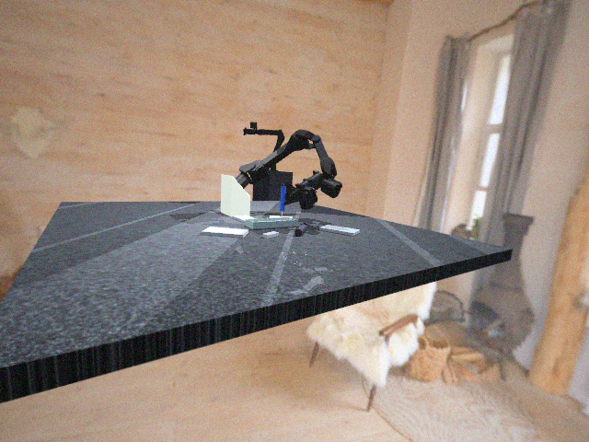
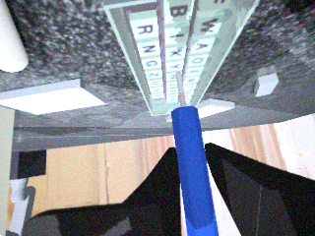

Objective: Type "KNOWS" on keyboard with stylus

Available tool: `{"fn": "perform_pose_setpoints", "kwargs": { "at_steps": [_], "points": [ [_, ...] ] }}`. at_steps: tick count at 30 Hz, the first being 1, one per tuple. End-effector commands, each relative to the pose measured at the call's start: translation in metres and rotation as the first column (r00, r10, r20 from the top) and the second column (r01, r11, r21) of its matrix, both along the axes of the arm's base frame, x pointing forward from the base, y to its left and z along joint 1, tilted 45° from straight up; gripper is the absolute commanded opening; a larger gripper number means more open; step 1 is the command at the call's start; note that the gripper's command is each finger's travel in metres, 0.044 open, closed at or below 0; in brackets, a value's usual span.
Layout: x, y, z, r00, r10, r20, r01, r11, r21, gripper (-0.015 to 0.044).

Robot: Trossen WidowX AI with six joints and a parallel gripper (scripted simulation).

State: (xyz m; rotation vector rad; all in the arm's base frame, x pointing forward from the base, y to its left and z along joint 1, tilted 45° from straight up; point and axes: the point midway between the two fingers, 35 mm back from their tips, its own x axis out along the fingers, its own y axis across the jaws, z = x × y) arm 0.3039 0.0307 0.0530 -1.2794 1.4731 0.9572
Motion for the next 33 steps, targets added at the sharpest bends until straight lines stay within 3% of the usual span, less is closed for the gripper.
{"fn": "perform_pose_setpoints", "kwargs": {
  "at_steps": [1, 33],
  "points": [
    [0.0, 0.001, -0.002, 1.0, -0.004, 0.0, 0.004, 1.0, 0.002, 0.0081],
    [0.002, 0.012, -0.012, 1.0, -0.004, 0.0, 0.004, 1.0, 0.003, 0.0081]
  ]
}}
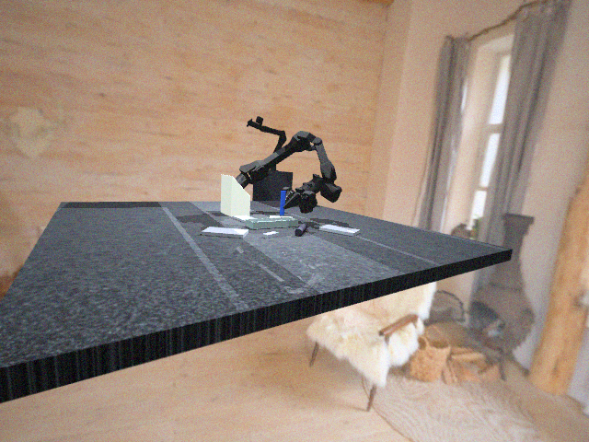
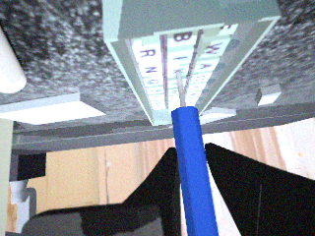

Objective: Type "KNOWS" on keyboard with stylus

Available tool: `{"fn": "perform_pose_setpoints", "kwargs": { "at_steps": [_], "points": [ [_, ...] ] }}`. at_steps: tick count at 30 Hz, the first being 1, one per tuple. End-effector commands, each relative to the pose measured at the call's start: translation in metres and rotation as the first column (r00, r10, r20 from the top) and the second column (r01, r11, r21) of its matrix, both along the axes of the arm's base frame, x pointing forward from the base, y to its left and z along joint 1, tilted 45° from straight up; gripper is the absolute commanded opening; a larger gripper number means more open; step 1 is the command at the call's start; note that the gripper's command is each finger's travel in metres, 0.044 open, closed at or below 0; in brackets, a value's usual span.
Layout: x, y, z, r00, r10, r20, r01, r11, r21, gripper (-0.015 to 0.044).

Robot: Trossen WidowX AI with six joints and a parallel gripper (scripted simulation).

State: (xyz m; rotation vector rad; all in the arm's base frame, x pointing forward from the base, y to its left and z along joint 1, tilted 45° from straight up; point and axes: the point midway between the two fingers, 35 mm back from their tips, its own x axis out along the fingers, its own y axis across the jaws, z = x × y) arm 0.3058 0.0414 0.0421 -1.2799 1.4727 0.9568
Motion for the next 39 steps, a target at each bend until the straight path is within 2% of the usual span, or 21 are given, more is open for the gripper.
{"fn": "perform_pose_setpoints", "kwargs": {
  "at_steps": [1, 13, 21, 26, 31, 33, 39],
  "points": [
    [0.0, 0.001, -0.002, 1.0, -0.004, 0.0, 0.004, 1.0, 0.003, 0.0081],
    [0.0, 0.0, -0.001, 1.0, -0.004, 0.0, 0.004, 1.0, 0.003, 0.0081],
    [-0.004, -0.025, 0.025, 1.0, -0.004, 0.0, 0.004, 1.0, 0.002, 0.0081],
    [-0.004, -0.024, 0.023, 1.0, -0.012, -0.001, 0.012, 1.0, 0.004, 0.0085],
    [-0.004, -0.024, 0.023, 1.0, -0.012, -0.001, 0.012, 1.0, 0.004, 0.0051],
    [-0.006, -0.024, 0.024, 1.0, -0.011, -0.001, 0.011, 1.0, 0.004, 0.0],
    [-0.021, -0.018, 0.031, 1.0, -0.004, -0.002, 0.004, 1.0, 0.002, 0.0]
  ]
}}
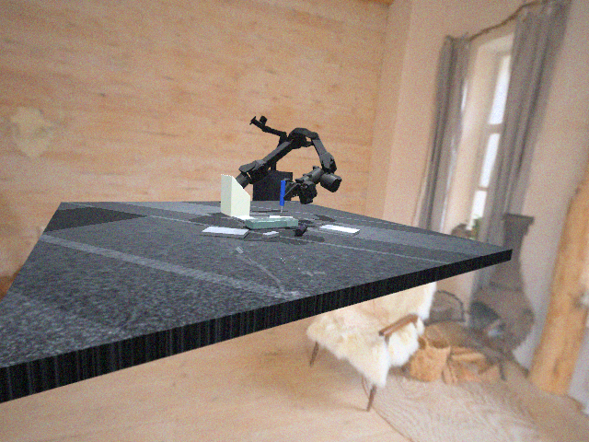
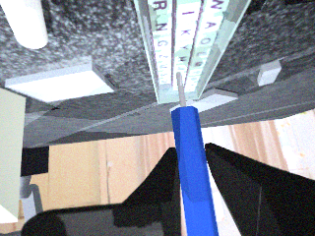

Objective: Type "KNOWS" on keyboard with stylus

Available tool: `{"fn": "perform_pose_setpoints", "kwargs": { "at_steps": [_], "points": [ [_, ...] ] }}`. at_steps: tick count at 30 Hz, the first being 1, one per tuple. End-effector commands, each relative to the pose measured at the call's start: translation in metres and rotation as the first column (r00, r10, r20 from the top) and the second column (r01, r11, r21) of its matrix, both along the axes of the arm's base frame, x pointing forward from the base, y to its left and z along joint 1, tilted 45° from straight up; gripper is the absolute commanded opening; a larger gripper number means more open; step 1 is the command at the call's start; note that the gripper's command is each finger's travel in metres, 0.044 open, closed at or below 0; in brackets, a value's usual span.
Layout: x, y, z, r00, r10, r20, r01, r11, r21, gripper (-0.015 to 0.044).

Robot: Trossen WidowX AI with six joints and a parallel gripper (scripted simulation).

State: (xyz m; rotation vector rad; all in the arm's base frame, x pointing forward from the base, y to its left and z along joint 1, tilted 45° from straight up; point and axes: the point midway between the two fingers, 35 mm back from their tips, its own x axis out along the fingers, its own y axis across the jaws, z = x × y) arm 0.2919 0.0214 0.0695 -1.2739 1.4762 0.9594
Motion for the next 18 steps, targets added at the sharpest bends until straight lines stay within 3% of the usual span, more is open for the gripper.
{"fn": "perform_pose_setpoints", "kwargs": {
  "at_steps": [1, 12, 15, 18],
  "points": [
    [-0.008, 0.002, 0.004, 1.0, 0.0, 0.002, 0.0, 1.0, -0.001, 0.0],
    [-0.006, 0.017, -0.009, 1.0, 0.0, 0.002, 0.0, 1.0, 0.0, 0.0],
    [-0.006, 0.018, -0.011, 1.0, 0.0, 0.002, 0.0, 1.0, 0.0, 0.0079],
    [-0.006, 0.019, -0.013, 1.0, 0.0, 0.002, 0.0, 1.0, 0.0, 0.0081]
  ]
}}
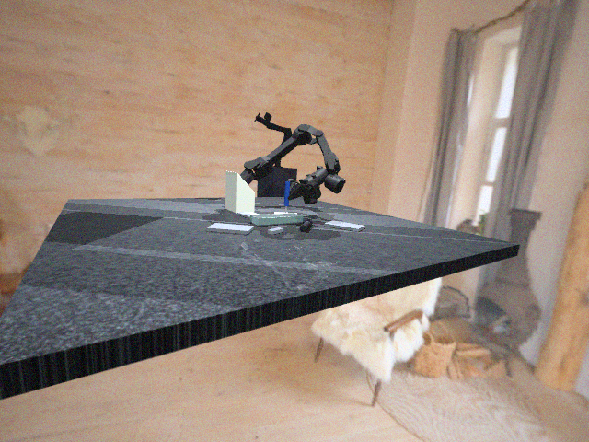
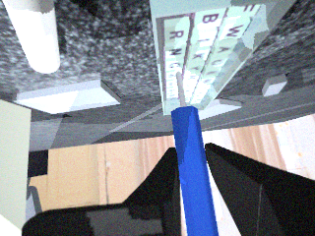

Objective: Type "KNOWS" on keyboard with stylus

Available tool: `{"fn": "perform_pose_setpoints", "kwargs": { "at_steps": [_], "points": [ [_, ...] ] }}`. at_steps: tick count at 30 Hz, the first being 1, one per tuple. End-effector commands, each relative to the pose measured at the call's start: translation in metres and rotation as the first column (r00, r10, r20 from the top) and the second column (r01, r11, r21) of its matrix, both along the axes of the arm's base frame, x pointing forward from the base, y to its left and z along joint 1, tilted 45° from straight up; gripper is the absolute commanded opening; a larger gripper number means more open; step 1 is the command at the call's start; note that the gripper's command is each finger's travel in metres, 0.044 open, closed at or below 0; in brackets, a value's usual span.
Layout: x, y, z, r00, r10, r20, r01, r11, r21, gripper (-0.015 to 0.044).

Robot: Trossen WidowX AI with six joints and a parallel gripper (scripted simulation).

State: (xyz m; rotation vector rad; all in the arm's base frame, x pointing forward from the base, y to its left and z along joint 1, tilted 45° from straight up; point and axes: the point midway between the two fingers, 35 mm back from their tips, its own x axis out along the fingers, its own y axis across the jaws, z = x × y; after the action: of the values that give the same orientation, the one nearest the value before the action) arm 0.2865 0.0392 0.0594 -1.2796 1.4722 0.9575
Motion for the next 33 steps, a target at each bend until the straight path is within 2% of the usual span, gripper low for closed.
{"fn": "perform_pose_setpoints", "kwargs": {
  "at_steps": [1, 33],
  "points": [
    [-0.0002, 0.0021, -0.0031, 1.0, -0.004, -0.003, 0.004, 1.0, 0.002, 0.0081],
    [0.0015, 0.0084, -0.0069, 1.0, -0.004, -0.002, 0.004, 1.0, 0.003, 0.0081]
  ]
}}
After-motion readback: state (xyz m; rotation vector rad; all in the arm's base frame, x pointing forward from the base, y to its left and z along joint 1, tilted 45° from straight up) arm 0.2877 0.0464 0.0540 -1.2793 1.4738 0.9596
